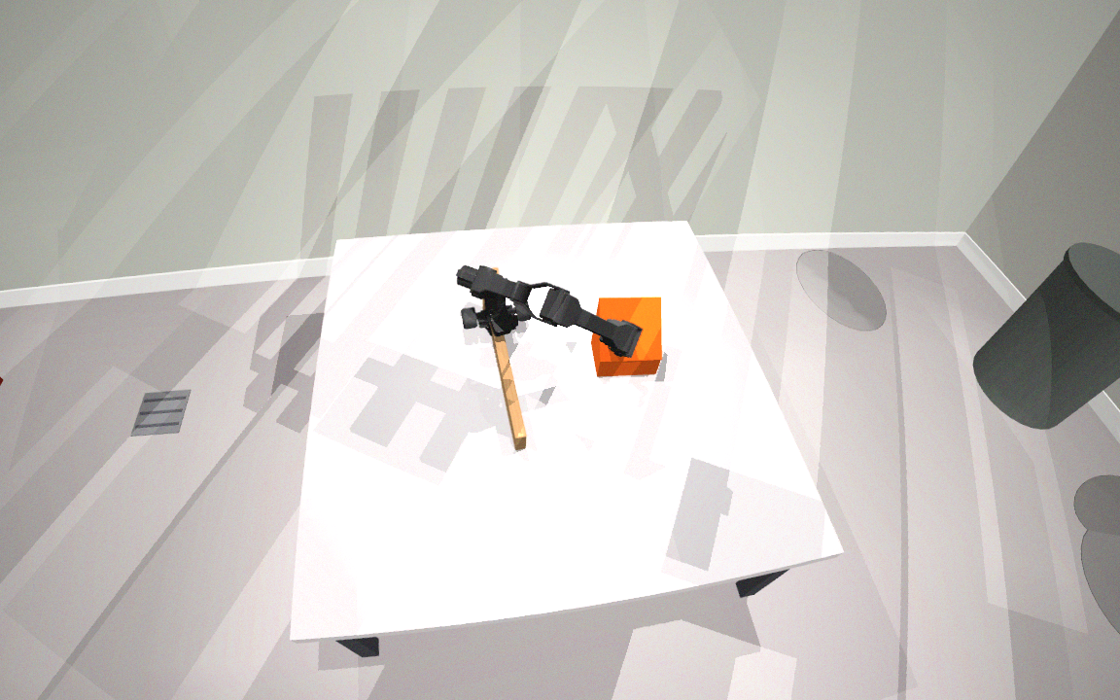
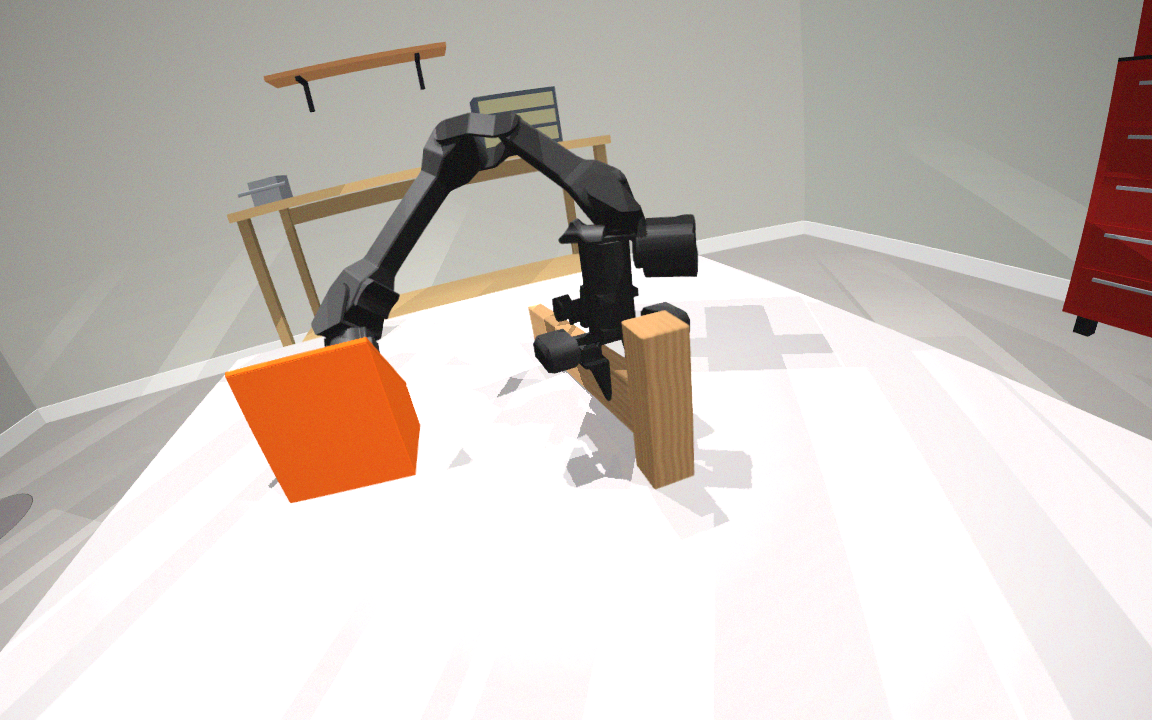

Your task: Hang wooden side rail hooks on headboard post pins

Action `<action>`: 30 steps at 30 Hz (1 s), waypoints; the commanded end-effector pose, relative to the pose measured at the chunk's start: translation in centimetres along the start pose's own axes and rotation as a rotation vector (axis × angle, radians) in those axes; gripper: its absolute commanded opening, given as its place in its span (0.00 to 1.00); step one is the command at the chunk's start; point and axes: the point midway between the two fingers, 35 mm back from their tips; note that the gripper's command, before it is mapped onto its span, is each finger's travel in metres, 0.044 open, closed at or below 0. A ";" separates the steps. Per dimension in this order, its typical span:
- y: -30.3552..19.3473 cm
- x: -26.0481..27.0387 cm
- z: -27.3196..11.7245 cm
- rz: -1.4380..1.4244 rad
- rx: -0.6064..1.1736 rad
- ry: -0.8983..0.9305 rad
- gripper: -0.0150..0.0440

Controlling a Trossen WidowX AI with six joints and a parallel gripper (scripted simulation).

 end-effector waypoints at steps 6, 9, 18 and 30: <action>-0.6 0.1 -0.4 0.000 0.013 -0.008 0.25; -0.6 0.1 -0.4 0.000 0.013 -0.008 0.25; -0.6 0.1 -0.2 0.000 0.013 -0.008 0.25; -0.6 0.1 0.0 0.000 0.013 -0.008 0.25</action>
Point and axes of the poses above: the point midway between the two fingers, 35 mm back from their tips, its own z axis out along the fingers, its own x axis across the jaws, y = z × x, and after that the axes turned 10 degrees about -z, right-handed
